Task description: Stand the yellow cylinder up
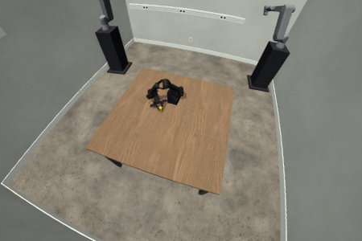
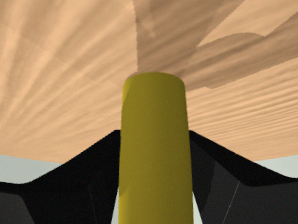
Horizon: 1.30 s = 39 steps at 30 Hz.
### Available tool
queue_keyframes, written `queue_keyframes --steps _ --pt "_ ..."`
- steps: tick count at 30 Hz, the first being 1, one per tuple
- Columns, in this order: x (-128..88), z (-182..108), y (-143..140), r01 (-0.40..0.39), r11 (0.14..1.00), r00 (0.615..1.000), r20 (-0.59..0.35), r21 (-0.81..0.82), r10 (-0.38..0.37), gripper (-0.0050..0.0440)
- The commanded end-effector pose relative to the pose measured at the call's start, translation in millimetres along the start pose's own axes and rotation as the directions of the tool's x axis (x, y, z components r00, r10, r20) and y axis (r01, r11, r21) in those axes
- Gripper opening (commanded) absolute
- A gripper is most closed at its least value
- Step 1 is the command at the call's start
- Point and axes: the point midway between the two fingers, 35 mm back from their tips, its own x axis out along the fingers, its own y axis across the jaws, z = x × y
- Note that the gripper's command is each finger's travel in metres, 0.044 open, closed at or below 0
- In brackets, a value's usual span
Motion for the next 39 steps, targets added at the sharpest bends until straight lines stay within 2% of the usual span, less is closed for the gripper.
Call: queue_keyframes --steps 1,32,33,39 --pt "-0.2 -1.4 1.1 -0.005 1.000 1.000 0.001 -0.007 0.005 0.0125" --pt "0.5 -0.4 1.0 -0.004 1.000 1.000 0.000 -0.006 0.004 0.0125" --pt "0.5 -0.4 1.0 -0.004 1.000 1.000 0.000 -0.006 0.004 0.0440" --pt "0.5 -0.3 0.9 -0.004 1.000 1.000 0.001 -0.006 0.004 0.0440"
